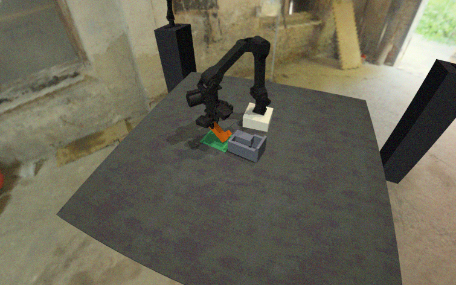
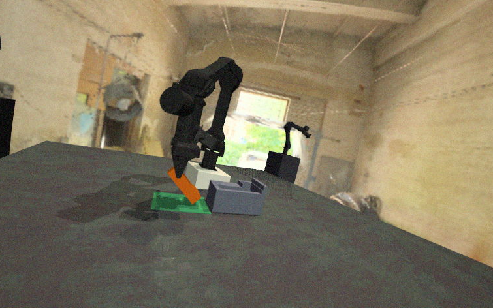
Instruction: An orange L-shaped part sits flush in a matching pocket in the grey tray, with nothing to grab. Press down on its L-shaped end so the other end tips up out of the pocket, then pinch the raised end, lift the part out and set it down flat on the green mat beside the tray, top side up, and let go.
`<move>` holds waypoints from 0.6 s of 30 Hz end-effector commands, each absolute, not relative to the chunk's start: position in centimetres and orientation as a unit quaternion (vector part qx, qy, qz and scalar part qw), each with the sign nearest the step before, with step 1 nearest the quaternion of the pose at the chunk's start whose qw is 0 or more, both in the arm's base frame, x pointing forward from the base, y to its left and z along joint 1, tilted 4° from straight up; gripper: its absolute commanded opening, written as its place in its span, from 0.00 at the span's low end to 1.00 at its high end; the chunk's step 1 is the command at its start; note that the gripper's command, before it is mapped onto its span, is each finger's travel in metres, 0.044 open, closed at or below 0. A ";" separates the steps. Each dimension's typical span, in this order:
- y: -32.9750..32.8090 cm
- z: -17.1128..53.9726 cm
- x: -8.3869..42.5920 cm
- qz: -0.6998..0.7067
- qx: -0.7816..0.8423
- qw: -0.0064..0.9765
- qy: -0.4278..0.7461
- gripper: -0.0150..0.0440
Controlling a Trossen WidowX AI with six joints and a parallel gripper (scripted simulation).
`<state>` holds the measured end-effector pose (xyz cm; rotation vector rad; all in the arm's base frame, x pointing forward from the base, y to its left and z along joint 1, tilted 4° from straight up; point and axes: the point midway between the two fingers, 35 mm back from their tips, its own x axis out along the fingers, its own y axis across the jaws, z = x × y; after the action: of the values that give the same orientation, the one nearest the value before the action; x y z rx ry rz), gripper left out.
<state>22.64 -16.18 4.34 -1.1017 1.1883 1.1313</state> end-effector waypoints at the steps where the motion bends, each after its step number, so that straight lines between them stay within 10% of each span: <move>1: -16.2 4.2 22.6 0.476 -0.465 0.550 0.504 0.25; 6: -16.2 4.2 22.6 0.478 -0.466 0.550 0.502 0.25; 18: -16.4 5.6 22.8 0.478 -0.466 0.550 0.502 0.79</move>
<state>22.53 -16.12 4.49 -1.0942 1.1907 1.1379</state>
